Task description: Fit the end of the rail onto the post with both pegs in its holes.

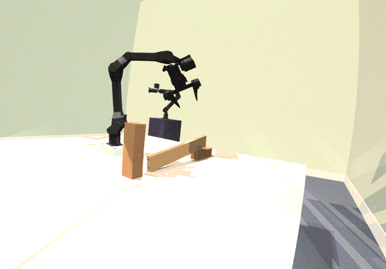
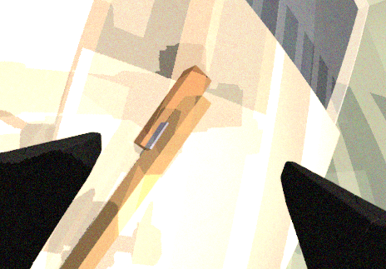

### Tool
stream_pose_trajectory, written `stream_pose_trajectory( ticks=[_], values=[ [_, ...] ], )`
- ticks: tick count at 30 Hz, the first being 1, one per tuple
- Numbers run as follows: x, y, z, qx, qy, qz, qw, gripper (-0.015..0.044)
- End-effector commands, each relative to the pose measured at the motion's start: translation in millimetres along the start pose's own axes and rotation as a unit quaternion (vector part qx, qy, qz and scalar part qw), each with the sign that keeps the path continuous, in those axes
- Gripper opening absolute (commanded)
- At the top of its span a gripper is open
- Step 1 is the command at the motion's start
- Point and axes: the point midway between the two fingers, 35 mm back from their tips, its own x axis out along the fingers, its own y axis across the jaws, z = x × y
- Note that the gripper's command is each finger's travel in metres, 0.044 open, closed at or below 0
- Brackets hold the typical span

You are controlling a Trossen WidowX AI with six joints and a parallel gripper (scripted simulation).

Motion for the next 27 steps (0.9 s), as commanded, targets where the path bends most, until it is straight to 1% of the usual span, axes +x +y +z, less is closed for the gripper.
stream_pose_trajectory(
  ticks=[1, 4, 6, 10, 13, 16, 27],
  values=[
    [20, 11, -63, 0.077, 0.074, 0.032, 0.994, 0.0440],
    [27, 21, -99, 0.117, 0.115, 0.052, 0.985, 0.0440],
    [31, 34, -132, 0.151, 0.154, 0.075, 0.974, 0.0440],
    [33, 69, -194, 0.216, 0.222, 0.126, 0.942, 0.0440],
    [31, 99, -231, 0.256, 0.263, 0.167, 0.915, 0.0440],
    [29, 105, -243, 0.264, 0.271, 0.177, 0.908, 0.0440],
    [39, 110, -248, 0.264, 0.271, 0.177, 0.908, 0.0440]
  ],
)
